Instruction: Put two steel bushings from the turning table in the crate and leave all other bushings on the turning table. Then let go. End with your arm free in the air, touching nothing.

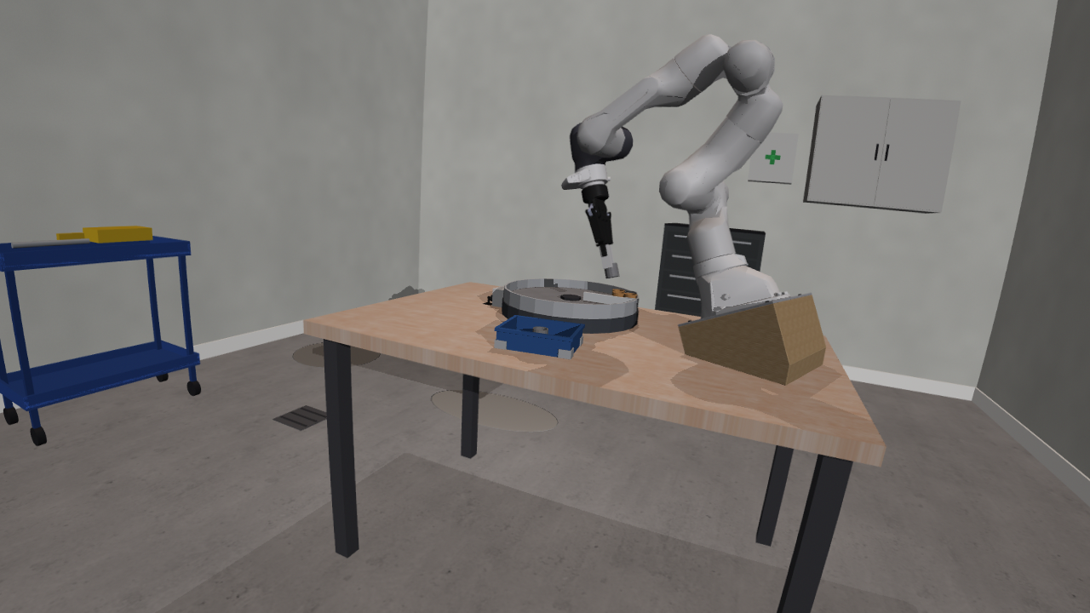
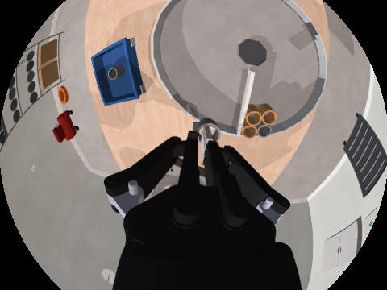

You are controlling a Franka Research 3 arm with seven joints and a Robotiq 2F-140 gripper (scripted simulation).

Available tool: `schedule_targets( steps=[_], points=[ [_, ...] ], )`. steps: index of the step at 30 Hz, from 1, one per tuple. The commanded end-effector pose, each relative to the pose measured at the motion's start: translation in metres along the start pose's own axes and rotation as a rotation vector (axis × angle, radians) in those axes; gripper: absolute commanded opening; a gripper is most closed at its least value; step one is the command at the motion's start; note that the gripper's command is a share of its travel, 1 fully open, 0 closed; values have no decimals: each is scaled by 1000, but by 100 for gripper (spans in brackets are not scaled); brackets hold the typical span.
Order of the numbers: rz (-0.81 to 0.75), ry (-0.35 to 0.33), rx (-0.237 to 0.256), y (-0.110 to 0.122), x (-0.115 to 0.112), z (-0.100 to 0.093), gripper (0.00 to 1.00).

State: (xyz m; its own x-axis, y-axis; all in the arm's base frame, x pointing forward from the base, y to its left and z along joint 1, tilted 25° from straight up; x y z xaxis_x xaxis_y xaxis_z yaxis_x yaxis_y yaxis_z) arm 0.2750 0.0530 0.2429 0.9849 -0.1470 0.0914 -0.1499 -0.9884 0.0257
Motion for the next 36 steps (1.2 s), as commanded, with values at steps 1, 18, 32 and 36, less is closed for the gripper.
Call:
schedule_targets(
  steps=[1, 18, 32, 36],
  points=[
    [-166, 13, -18, -3, 4, -1, 0],
    [-577, 18, -70, -31, 6, 4, 0],
    [-914, 26, -115, -58, 7, 9, 0],
    [-1016, 29, -129, -67, 6, 11, 0]
  ],
)
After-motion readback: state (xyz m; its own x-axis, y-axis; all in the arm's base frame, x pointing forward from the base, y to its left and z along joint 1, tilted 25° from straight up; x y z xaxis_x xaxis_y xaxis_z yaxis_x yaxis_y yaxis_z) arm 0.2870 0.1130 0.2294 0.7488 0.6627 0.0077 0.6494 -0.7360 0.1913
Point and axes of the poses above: the point where the finger pads meet when closed, its own z axis out along the fingers, its own y axis across the jaws, x = y × z, the point moved 1 cm from there along -z, back along the fingers, and after that the axes turned 13 degrees about z, right-handed, at the moved point
